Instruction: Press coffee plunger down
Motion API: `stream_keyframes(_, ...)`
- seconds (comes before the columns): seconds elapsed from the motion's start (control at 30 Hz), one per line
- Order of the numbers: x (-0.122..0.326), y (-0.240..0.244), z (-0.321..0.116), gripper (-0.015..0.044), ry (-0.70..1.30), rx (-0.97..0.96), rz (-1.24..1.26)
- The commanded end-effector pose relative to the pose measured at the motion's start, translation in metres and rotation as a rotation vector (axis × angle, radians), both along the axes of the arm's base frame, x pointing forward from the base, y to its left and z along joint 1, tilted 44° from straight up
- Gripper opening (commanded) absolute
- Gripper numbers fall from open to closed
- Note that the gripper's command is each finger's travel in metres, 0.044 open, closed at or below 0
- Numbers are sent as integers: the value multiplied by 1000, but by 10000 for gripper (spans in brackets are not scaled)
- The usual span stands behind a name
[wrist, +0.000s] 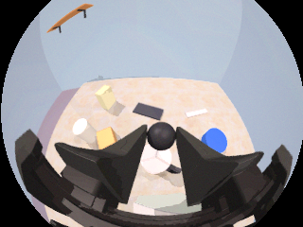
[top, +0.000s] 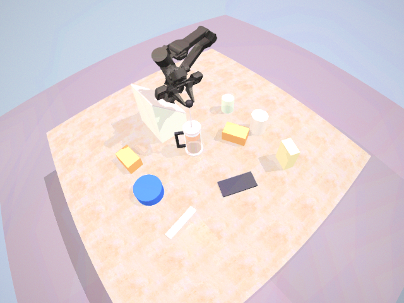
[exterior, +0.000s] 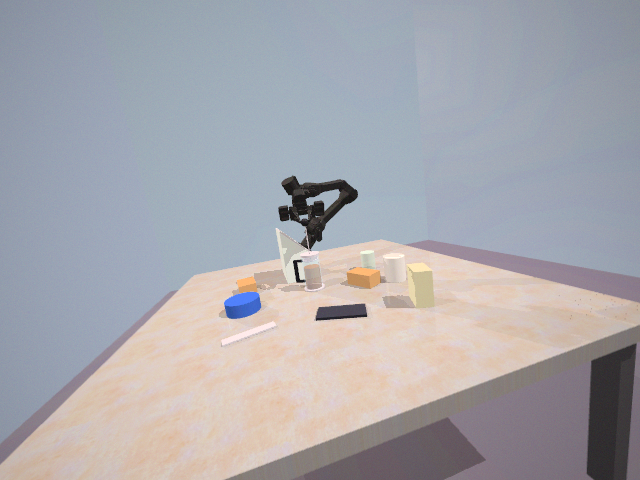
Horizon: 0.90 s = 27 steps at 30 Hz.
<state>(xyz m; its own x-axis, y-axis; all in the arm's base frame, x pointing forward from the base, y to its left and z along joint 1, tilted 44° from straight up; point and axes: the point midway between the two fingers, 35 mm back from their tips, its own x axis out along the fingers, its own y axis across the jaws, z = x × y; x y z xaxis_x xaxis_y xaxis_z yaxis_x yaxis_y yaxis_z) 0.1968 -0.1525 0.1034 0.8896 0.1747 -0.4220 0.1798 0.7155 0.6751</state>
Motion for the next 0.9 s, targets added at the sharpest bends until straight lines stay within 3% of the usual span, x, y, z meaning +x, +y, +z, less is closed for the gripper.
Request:
stream_keyframes(0.0, 1, 3, -5, 126, 7, 4, 0)
stream_keyframes(0.87, 10, 24, -42, 126, 18, 1, 4)
